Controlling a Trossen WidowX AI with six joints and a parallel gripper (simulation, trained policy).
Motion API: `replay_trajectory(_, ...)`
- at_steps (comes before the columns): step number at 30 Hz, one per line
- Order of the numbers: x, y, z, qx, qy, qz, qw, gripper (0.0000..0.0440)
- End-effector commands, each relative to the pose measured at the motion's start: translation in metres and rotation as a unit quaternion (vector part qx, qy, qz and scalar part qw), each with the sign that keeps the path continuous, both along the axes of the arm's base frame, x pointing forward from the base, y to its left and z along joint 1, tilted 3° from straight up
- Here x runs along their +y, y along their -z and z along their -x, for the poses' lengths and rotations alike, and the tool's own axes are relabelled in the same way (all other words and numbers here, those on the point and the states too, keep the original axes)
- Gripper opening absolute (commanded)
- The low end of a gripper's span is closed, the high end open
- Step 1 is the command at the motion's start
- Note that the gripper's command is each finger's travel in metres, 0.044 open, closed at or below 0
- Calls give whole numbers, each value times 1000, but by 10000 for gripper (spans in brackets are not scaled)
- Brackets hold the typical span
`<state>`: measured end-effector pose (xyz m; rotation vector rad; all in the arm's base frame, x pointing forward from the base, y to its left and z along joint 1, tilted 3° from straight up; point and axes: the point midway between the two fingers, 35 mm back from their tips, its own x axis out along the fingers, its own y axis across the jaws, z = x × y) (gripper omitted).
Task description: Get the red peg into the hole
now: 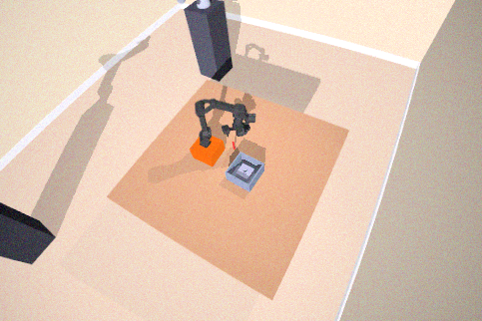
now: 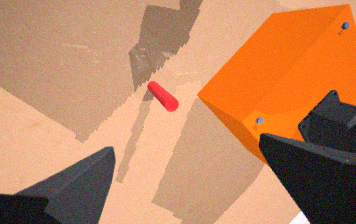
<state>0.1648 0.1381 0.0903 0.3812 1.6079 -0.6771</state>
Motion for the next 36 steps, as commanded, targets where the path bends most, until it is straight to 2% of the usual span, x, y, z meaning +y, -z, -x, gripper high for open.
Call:
replay_trajectory(1, -2, 12, 3, 12, 5, 7, 1000, 440)
replay_trajectory(30, -4, 104, -1, -5, 18, 15, 1000, 438)
replay_trajectory(33, -6, 111, -1, -5, 15, 16, 1000, 412)
replay_trajectory(36, -8, 119, 1, -2, 16, 18, 1000, 340)
